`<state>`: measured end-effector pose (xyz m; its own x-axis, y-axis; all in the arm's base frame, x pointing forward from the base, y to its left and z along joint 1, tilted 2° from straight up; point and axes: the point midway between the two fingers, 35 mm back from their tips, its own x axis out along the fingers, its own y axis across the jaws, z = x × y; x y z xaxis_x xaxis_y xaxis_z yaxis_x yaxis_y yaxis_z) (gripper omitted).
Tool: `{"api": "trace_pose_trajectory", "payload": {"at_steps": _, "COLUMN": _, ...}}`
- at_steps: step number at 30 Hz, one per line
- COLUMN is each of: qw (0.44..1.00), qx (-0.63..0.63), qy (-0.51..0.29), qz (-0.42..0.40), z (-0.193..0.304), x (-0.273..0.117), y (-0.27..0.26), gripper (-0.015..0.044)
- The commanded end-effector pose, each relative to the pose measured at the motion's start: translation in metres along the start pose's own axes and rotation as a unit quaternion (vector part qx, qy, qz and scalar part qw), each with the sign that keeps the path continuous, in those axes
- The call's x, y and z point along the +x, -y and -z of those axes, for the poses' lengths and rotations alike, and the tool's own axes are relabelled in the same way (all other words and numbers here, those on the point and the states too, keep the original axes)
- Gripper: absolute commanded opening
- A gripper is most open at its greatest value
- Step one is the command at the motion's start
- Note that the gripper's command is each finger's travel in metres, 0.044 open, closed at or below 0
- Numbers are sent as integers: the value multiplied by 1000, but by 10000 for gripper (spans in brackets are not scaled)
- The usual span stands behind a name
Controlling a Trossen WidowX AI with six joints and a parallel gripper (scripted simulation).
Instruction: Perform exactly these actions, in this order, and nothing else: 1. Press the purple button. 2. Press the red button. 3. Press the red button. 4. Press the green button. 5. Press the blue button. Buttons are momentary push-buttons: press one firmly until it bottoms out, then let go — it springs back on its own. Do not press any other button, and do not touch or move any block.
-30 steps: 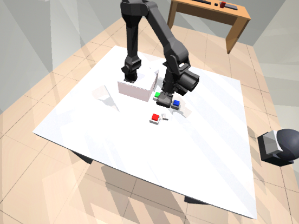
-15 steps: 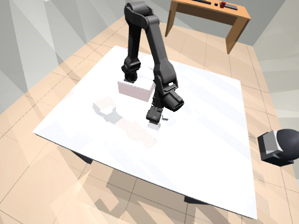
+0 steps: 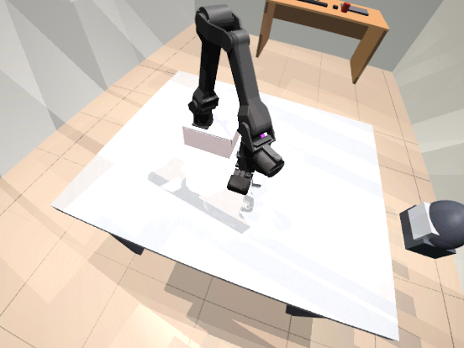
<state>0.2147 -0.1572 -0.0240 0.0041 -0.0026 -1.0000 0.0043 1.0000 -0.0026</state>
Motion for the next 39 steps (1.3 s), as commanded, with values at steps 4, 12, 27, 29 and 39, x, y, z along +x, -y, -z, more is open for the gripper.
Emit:
{"api": "trace_pose_trajectory", "payload": {"at_steps": 4, "qw": 1000, "qx": -2, "qy": -8, "qz": -5, "z": 4, "x": 15, "y": -3, "gripper": 20}}
{"api": "trace_pose_trajectory", "payload": {"at_steps": 12, "qw": 1000, "qx": -2, "qy": -8, "qz": -5, "z": 5, "x": 21, "y": -3, "gripper": 20}}
{"api": "trace_pose_trajectory", "payload": {"at_steps": 27, "qw": 1000, "qx": -2, "qy": -8, "qz": -5, "z": 5, "x": 21, "y": -3, "gripper": 20}}
{"api": "trace_pose_trajectory", "payload": {"at_steps": 29, "qw": 1000, "qx": -2, "qy": -8, "qz": -5, "z": 5, "x": 21, "y": -3, "gripper": 20}}
{"api": "trace_pose_trajectory", "payload": {"at_steps": 39, "qw": 1000, "qx": -2, "qy": -8, "qz": -5, "z": 4, "x": -13, "y": -2, "gripper": 20}}
